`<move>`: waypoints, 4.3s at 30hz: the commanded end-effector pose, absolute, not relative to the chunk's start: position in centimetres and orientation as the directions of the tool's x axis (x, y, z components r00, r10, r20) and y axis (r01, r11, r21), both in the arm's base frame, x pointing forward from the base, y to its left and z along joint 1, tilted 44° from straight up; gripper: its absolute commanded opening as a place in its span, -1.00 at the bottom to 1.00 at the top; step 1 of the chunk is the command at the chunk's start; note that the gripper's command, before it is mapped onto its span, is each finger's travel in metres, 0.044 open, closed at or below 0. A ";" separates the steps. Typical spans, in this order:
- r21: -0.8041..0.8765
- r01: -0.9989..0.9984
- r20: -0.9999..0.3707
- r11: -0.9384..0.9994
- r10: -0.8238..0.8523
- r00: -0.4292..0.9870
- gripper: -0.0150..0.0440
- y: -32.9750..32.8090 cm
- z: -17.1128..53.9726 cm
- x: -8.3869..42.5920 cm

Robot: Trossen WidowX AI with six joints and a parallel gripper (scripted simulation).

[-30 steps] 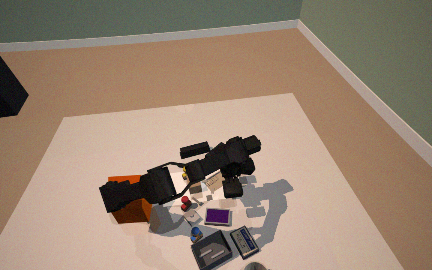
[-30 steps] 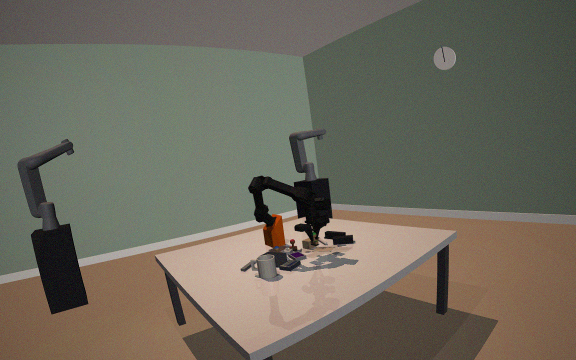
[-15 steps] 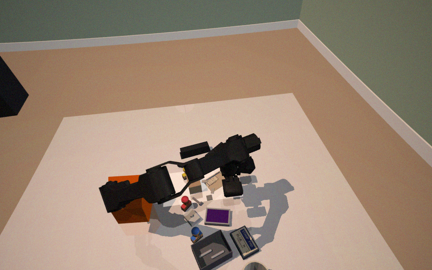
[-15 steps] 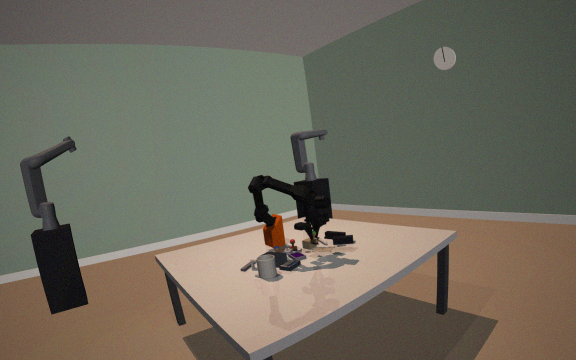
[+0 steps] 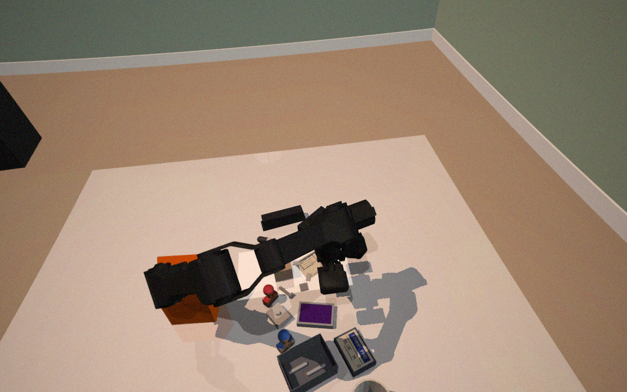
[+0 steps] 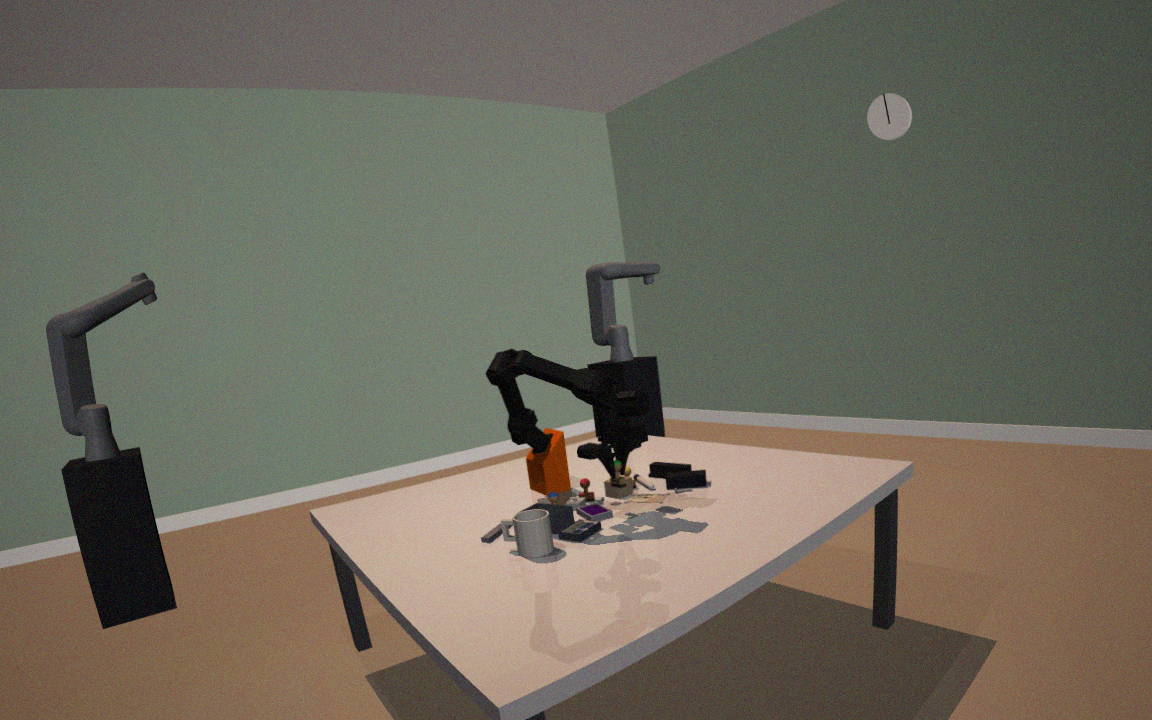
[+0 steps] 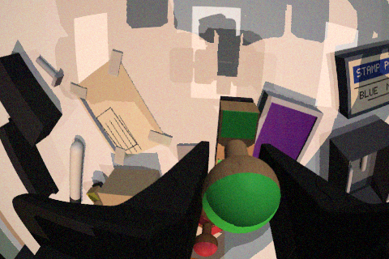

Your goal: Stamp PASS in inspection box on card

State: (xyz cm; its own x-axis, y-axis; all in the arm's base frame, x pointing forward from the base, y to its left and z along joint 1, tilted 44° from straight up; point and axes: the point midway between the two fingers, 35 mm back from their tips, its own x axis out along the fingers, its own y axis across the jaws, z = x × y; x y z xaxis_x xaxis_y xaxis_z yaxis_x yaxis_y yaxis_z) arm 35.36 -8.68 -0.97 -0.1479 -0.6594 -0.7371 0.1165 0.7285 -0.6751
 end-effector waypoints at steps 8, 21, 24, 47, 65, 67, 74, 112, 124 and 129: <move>-0.678 0.115 -0.734 0.726 -0.661 -0.153 -0.49 -11.1 2.0 31.8; -0.679 0.115 -0.733 0.725 -0.662 -0.154 -0.49 -12.0 2.6 30.5; -0.679 0.115 -0.733 0.725 -0.662 -0.154 -0.49 -12.1 2.4 30.5; -0.678 0.116 -0.734 0.725 -0.662 -0.154 -0.49 -13.1 1.3 30.3; -0.679 0.116 -0.734 0.725 -0.662 -0.154 -0.49 -14.0 0.5 30.1; -0.679 0.116 -0.734 0.725 -0.662 -0.154 -0.49 -14.0 0.4 30.1; -0.679 0.117 -0.733 0.725 -0.662 -0.154 -0.49 -14.4 0.0 30.0; -0.680 0.120 -0.732 0.723 -0.663 -0.155 -0.49 -15.6 -1.2 29.6; -0.680 0.120 -0.732 0.723 -0.663 -0.155 -0.49 -15.7 -1.3 29.5; -0.680 0.120 -0.732 0.723 -0.663 -0.155 -0.49 -15.7 -1.3 29.5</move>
State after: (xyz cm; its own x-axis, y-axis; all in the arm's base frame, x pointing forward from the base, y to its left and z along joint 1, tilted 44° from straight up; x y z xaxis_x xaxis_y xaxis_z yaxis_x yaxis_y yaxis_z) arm 29.56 -15.58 -1.31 -0.1545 -0.6595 -0.7356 0.1211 0.7263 -0.6766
